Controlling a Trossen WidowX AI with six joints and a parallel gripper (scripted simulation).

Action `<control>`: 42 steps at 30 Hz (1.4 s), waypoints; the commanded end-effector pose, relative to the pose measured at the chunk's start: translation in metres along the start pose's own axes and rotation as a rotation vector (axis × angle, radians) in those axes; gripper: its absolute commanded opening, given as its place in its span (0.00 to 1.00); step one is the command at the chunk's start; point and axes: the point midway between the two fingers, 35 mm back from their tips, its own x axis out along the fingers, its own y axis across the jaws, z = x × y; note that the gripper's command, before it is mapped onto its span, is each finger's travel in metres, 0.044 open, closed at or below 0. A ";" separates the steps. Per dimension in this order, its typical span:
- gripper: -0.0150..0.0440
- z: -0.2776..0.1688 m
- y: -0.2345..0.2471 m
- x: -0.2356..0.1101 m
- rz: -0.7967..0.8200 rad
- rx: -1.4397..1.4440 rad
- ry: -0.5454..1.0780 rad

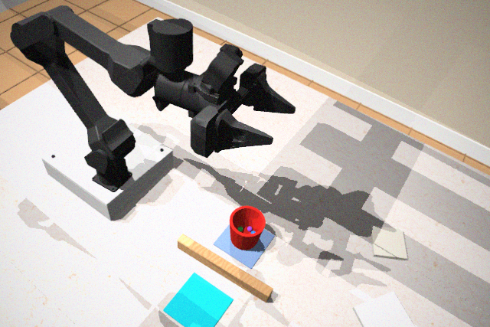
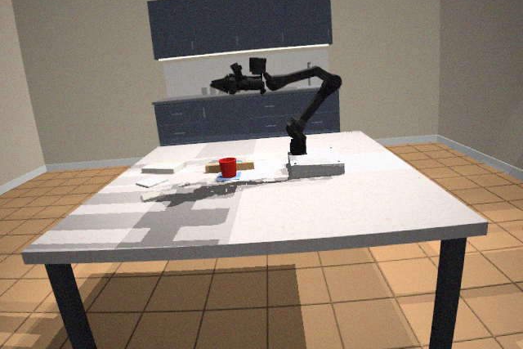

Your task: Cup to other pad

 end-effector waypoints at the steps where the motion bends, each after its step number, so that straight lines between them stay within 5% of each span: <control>1: 0.89 -0.003 0.000 0.002 0.002 0.012 0.016; 10: 0.50 -0.154 0.023 0.022 -0.163 0.597 0.817; 18: 0.50 -0.245 0.041 -0.041 -0.791 0.938 1.460; 42: 0.50 -0.267 0.043 -0.048 -0.864 0.949 1.502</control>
